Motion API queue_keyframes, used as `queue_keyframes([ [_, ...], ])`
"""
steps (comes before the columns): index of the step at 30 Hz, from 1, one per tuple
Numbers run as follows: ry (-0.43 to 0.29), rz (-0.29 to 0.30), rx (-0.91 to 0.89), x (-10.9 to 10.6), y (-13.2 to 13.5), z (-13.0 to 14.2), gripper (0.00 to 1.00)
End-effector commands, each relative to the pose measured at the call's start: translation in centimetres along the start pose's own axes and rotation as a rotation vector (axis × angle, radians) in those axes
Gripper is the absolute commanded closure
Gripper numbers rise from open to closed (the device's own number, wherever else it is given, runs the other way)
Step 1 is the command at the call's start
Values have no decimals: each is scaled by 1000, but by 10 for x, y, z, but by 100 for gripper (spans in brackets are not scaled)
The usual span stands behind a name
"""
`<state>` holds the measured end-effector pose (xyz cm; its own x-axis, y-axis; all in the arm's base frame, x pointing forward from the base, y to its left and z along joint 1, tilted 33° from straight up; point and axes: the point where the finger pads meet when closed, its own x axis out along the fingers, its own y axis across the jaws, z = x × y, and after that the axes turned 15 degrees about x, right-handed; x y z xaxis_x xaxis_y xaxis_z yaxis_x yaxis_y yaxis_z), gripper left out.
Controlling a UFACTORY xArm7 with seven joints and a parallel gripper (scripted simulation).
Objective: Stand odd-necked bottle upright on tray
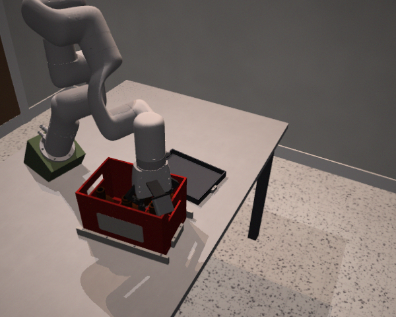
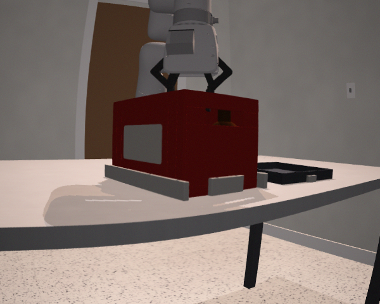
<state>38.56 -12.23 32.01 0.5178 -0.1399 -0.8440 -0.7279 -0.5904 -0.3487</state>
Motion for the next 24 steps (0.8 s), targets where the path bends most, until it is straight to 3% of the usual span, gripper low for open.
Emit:
queue_keyframes([
  [1, 3, -3, 0, 1, -1, -1, 35],
  [23, 3, -3, 0, 2, -1, -1, 35],
  [24, 3, -3, 0, 2, -1, -1, 100],
])
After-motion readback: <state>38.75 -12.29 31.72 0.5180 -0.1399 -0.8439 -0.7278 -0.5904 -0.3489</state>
